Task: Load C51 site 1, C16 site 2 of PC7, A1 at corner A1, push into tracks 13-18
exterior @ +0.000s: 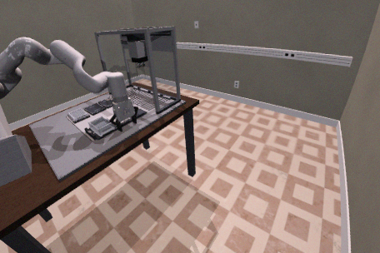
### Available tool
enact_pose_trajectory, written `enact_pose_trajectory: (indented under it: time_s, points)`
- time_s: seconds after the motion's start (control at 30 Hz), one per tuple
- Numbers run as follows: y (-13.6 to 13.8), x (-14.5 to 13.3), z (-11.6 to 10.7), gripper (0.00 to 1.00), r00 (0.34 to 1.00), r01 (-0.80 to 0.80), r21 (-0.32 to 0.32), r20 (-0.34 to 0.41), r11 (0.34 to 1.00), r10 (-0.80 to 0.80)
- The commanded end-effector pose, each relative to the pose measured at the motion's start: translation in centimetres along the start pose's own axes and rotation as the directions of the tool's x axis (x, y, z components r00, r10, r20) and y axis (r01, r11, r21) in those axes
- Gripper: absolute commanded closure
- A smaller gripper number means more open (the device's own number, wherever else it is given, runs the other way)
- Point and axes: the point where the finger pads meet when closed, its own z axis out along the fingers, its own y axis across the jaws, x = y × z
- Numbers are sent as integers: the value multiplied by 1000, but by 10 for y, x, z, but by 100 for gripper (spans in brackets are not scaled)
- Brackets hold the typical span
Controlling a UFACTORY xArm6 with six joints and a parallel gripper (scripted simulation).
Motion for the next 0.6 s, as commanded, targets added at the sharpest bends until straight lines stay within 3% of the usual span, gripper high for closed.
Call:
enact_pose_trajectory:
  time_s: [0.0, 0.57]
  points:
    - [2, 1, -2, 0, 1000, 1, -4, 3, 1000, -1]
    - [2, 9, -2, 0, 1000, 1, -4, 3, 1000, -1]
